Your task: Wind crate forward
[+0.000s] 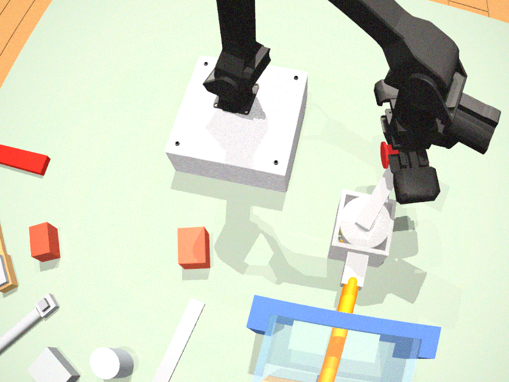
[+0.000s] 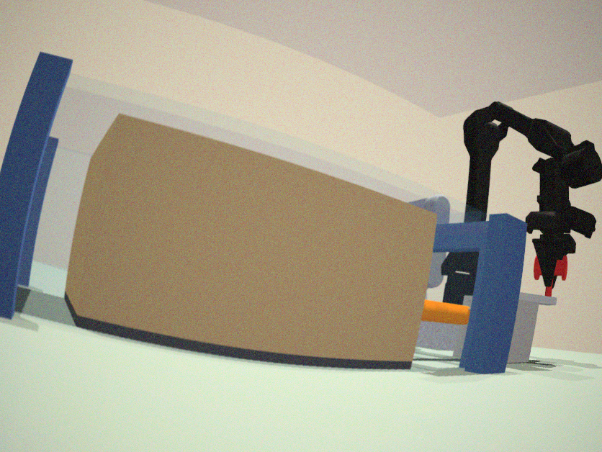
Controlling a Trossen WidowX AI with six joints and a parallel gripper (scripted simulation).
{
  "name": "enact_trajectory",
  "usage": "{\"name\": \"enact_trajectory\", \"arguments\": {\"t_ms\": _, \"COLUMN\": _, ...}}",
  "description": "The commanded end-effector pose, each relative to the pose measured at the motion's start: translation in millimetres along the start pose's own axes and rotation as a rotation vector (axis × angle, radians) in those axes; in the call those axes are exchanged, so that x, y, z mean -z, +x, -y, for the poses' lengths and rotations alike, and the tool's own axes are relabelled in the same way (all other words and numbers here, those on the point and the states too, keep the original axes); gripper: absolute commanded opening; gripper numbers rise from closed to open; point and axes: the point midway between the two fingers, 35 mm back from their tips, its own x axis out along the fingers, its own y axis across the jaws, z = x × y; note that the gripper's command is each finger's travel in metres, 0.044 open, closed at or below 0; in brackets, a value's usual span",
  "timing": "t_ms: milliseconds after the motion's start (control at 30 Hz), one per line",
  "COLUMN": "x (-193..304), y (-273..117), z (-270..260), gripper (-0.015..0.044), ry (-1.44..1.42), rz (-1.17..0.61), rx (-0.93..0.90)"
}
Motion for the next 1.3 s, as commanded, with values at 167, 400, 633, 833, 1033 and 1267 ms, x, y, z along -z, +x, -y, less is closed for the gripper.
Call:
{"name": "enact_trajectory", "arguments": {"t_ms": 167, "x": 19, "y": 3, "z": -11, "gripper": 0.0, "ry": 0.007, "rz": -0.031, "rx": -0.021}}
{"name": "enact_trajectory", "arguments": {"t_ms": 400, "x": 27, "y": 2, "z": -13, "gripper": 0.0, "ry": 0.007, "rz": -0.032, "rx": -0.021}}
{"name": "enact_trajectory", "arguments": {"t_ms": 633, "x": 34, "y": 2, "z": -16, "gripper": 0.0, "ry": 0.007, "rz": -0.032, "rx": -0.022}}
{"name": "enact_trajectory", "arguments": {"t_ms": 833, "x": 41, "y": 2, "z": -17, "gripper": 0.0, "ry": 0.007, "rz": -0.033, "rx": -0.022}}
{"name": "enact_trajectory", "arguments": {"t_ms": 1033, "x": 54, "y": 2, "z": -18, "gripper": 0.0, "ry": 0.007, "rz": -0.034, "rx": -0.022}}
{"name": "enact_trajectory", "arguments": {"t_ms": 1267, "x": 71, "y": 1, "z": -17, "gripper": 0.0, "ry": 0.007, "rz": -0.036, "rx": -0.021}}
